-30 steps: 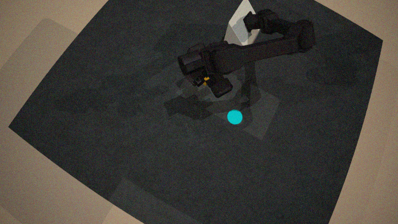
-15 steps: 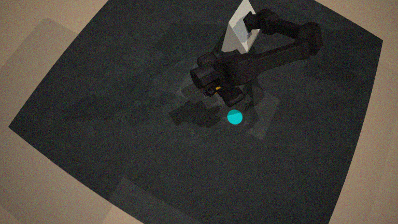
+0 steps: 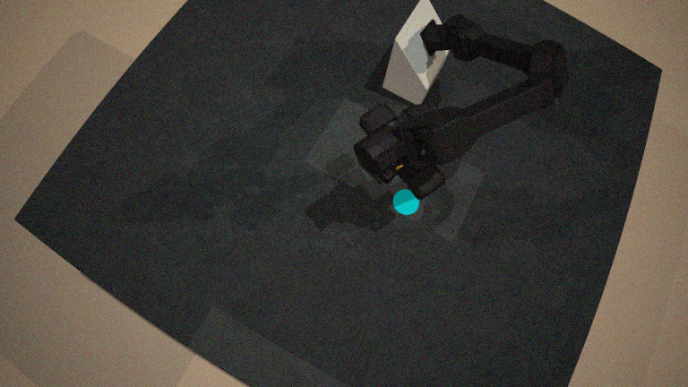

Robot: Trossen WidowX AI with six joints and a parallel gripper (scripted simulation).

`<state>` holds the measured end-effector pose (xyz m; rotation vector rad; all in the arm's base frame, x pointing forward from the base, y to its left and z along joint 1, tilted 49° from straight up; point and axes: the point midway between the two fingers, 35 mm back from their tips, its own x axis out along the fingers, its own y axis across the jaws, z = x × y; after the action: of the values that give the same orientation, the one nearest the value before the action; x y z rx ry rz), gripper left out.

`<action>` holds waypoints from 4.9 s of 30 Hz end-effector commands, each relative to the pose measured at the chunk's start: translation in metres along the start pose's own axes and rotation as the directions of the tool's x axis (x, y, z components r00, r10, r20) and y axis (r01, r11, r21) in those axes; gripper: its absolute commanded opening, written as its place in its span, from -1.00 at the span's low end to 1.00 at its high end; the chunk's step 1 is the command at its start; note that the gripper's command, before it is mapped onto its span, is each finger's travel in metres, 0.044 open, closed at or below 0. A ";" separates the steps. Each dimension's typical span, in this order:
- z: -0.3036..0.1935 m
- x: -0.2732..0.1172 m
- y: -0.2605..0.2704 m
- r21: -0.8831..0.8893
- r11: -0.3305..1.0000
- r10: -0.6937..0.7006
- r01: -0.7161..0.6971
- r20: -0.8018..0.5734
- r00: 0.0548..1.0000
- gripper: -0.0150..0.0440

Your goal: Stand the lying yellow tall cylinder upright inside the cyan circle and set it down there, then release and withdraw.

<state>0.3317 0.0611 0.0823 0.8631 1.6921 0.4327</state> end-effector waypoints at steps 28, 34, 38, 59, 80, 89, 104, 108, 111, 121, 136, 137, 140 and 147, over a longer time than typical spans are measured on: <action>-0.025 0.005 0.047 -0.059 0.998 -0.038 0.039 0.022 0.999 -0.14; -0.026 0.009 0.044 -0.067 0.995 -0.071 0.073 0.040 0.997 -0.14; -0.026 0.012 0.042 -0.072 0.993 -0.092 0.096 0.054 0.994 -0.14; -0.025 0.025 0.034 -0.089 0.975 -0.191 0.204 0.137 0.972 -0.14; -0.023 0.035 0.028 -0.093 0.951 -0.267 0.295 0.238 0.934 -0.14; -0.021 0.038 0.026 -0.090 0.940 -0.291 0.328 0.285 0.913 -0.14; -0.019 0.043 0.024 -0.081 0.924 -0.321 0.374 0.366 0.874 -0.14; -0.019 0.043 0.024 -0.078 0.920 -0.327 0.384 0.388 0.862 -0.14; -0.018 0.044 0.024 -0.075 0.918 -0.330 0.391 0.404 0.853 -0.14; -0.017 0.046 0.024 -0.064 0.910 -0.338 0.410 0.460 0.821 -0.14; -0.015 0.047 0.025 -0.045 0.902 -0.339 0.429 0.542 0.769 -0.14; -0.015 0.047 0.025 -0.044 0.902 -0.338 0.430 0.548 0.765 -0.14; -0.015 0.048 0.025 -0.040 0.901 -0.337 0.432 0.564 0.754 -0.14; -0.015 0.048 0.026 -0.030 0.900 -0.331 0.435 0.601 0.728 -0.14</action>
<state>0.3216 0.1168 0.0714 0.4224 1.2037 0.0206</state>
